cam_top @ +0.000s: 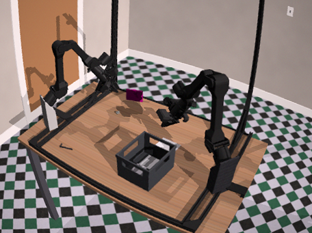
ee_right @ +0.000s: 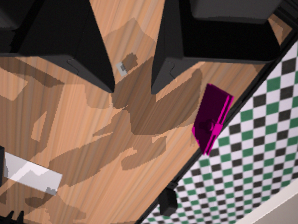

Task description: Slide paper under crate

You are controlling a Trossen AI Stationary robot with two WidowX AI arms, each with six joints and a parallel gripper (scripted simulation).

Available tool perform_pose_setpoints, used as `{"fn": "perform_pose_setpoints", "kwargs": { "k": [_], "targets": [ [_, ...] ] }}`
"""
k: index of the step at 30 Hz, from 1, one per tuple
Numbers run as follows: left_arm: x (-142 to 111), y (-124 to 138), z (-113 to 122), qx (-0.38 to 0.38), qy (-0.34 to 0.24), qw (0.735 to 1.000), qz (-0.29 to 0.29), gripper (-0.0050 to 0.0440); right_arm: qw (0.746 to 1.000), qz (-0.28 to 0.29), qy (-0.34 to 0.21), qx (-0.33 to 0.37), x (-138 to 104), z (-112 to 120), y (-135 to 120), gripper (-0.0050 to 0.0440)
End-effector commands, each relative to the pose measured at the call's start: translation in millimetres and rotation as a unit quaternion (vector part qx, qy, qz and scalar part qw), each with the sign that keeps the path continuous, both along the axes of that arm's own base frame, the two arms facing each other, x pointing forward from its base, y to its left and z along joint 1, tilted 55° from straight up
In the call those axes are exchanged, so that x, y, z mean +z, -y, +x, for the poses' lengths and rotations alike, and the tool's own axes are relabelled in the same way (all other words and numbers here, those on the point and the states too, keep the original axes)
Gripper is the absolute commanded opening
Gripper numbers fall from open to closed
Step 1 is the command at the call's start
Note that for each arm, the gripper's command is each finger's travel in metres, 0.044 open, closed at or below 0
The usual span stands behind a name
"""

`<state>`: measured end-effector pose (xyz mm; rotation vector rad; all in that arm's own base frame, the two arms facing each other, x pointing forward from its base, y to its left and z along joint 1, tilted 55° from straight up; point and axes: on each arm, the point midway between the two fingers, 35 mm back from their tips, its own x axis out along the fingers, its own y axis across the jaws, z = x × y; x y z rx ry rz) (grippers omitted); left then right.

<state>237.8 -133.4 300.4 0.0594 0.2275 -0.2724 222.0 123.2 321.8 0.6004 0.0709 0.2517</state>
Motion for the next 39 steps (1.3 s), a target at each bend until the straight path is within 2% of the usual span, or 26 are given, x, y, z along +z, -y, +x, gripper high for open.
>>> {"fn": "perform_pose_setpoints", "kwargs": {
  "k": [1,8,16,18,29,32,36,39],
  "targets": [
    [-2.4,1.4,3.4,-0.015,-0.008,0.998,0.063,0.0060,1.000,0.001,0.001,-0.003,0.7,-0.1,1.2,0.0150],
    [-12.6,2.6,7.5,-0.061,-0.029,0.975,0.210,0.0060,1.000,0.002,0.001,-0.002,0.7,-0.1,1.1,0.0150],
    [-23.9,1.9,9.6,-0.130,-0.054,0.922,0.361,0.0060,1.000,0.003,0.001,-0.002,0.5,-0.2,0.6,0.0150],
    [-23.9,1.9,9.6,-0.130,-0.054,0.922,0.361,0.0060,1.000,0.003,0.001,-0.002,0.5,-0.2,0.6,0.0150],
    [-37.8,-2.2,7.9,-0.246,-0.083,0.809,0.528,0.0060,1.000,0.006,0.000,0.001,0.2,-0.4,-0.3,0.0150],
    [-39.5,-3.0,7.3,-0.263,-0.086,0.790,0.547,0.0060,1.000,0.006,0.000,0.001,0.1,-0.5,-0.4,0.0150],
    [-39.5,-3.0,7.3,-0.263,-0.086,0.790,0.547,0.0060,1.000,0.014,-0.002,-0.002,-0.5,2.3,-0.5,0.0150],
    [-39.5,-3.0,7.3,-0.263,-0.086,0.790,0.547,0.0060,0.999,0.046,-0.008,-0.013,-3.3,14.3,0.1,0.0150]
  ]
}}
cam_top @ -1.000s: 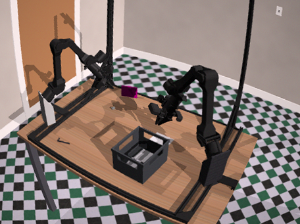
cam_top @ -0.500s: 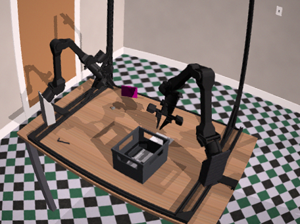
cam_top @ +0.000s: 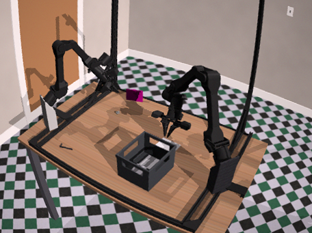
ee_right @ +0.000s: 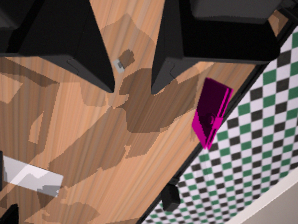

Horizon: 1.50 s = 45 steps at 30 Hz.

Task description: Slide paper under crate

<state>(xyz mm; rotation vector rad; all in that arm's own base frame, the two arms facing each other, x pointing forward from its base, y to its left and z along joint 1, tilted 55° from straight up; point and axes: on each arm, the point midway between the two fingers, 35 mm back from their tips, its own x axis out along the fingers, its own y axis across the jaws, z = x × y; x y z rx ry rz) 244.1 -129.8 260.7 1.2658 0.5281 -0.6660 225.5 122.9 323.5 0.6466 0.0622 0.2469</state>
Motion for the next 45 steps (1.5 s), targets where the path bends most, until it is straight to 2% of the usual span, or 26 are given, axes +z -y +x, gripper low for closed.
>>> {"fn": "perform_pose_setpoints", "kwargs": {
  "k": [1,11,13,28,30,45],
  "targets": [
    [0.3,0.7,1.0,-0.006,-0.004,1.000,0.008,0.0060,0.999,0.035,-0.011,-0.013,-6.2,15.1,0.3,0.0150],
    [0.3,0.7,1.0,-0.006,-0.004,1.000,0.008,0.0060,0.987,0.150,-0.025,-0.052,-20.1,58.0,12.7,0.0150],
    [0.3,0.7,1.0,-0.006,-0.004,1.000,0.008,0.0060,0.987,0.150,-0.025,-0.052,-20.1,58.0,12.7,0.0150],
    [0.3,0.7,1.0,-0.006,-0.004,1.000,0.008,0.0060,0.942,0.318,-0.028,-0.102,-49.0,115.2,56.8,0.0150],
    [0.3,0.7,1.0,-0.006,-0.004,1.000,0.008,0.0060,0.942,0.318,-0.028,-0.102,-49.0,115.2,56.8,0.0150],
    [0.3,0.7,1.0,-0.006,-0.004,1.000,0.008,0.0060,0.870,0.474,-0.010,-0.138,-84.7,151.9,125.3,0.0150]
  ]
}}
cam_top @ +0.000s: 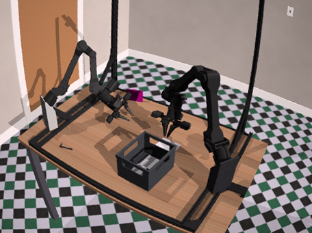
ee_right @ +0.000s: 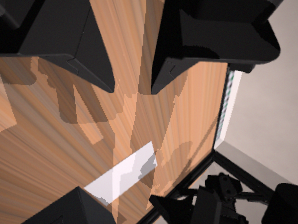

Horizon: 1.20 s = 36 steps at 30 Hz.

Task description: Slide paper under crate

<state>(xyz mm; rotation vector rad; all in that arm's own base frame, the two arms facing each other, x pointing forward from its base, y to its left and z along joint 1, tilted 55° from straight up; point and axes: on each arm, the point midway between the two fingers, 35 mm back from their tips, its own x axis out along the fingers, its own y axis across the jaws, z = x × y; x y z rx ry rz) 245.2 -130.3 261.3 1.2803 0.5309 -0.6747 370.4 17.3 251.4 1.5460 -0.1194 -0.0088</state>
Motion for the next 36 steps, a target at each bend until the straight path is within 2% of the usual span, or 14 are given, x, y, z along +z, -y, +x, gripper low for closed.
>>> {"fn": "perform_pose_setpoints", "kwargs": {
  "k": [1,17,19,34,36],
  "targets": [
    [-0.3,0.1,-0.1,-0.001,-0.002,1.000,0.001,0.0060,0.999,0.042,0.003,-0.013,-12.7,6.9,19.6,0.0150],
    [-0.3,0.1,-0.1,-0.001,-0.002,1.000,0.001,0.0060,0.977,0.203,0.042,-0.060,-51.8,14.3,100.7,0.0150],
    [-0.3,0.1,-0.1,-0.001,-0.002,1.000,0.001,0.0060,0.977,0.203,0.042,-0.060,-51.8,14.3,100.7,0.0150],
    [-0.3,0.1,-0.1,-0.001,-0.002,1.000,0.001,0.0060,0.927,0.350,0.097,-0.098,-90.8,-9.4,180.0,0.0150],
    [-0.3,0.1,-0.1,-0.001,-0.002,1.000,0.001,0.0060,0.927,0.350,0.097,-0.098,-90.8,-9.4,180.0,0.0150]
  ]
}}
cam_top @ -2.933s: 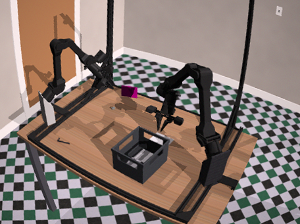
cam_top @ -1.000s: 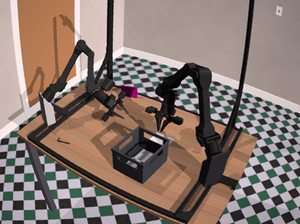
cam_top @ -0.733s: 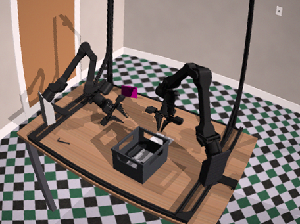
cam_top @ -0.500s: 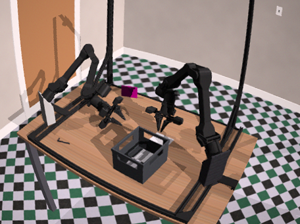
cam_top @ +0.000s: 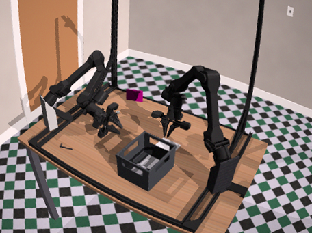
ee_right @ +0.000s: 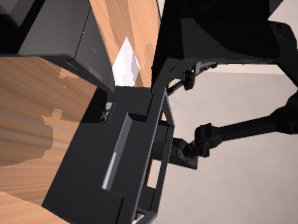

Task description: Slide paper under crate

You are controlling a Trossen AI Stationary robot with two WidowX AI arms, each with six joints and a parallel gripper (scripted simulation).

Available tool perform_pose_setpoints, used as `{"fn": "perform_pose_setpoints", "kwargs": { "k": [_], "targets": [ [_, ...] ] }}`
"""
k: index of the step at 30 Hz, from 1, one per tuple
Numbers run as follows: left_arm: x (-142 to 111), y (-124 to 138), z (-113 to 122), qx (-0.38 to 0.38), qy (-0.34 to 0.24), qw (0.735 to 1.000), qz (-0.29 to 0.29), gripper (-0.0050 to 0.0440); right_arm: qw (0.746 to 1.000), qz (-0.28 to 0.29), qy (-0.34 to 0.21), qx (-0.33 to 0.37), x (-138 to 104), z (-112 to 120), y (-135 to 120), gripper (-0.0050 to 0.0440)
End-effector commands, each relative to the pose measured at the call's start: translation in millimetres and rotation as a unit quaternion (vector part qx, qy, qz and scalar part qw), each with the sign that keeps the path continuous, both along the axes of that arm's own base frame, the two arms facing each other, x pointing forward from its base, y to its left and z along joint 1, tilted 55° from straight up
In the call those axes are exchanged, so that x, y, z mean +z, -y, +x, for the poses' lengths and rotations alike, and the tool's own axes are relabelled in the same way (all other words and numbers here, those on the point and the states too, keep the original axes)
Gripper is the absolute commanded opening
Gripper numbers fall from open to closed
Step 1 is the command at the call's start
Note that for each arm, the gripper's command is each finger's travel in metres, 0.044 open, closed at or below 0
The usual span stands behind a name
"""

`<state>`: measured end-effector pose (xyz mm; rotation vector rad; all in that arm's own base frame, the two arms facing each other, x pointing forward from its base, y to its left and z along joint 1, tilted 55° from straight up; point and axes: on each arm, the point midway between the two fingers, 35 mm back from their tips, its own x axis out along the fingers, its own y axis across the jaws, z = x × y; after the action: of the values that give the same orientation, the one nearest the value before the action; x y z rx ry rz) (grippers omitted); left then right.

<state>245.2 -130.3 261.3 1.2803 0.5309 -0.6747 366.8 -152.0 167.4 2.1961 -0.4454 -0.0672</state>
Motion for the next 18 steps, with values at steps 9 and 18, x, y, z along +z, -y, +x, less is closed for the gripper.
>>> {"fn": "perform_pose_setpoints", "kwargs": {
  "k": [9,18],
  "targets": [
    [-0.3,0.1,-0.1,-0.001,-0.001,1.000,0.001,0.0060,0.996,0.077,0.034,-0.021,-20.5,-21.5,36.8,0.0150],
    [-0.3,0.1,-0.1,-0.001,-0.001,1.000,0.001,0.0060,0.996,0.075,0.040,-0.020,-20.0,-9.0,40.0,0.0150]
  ]
}}
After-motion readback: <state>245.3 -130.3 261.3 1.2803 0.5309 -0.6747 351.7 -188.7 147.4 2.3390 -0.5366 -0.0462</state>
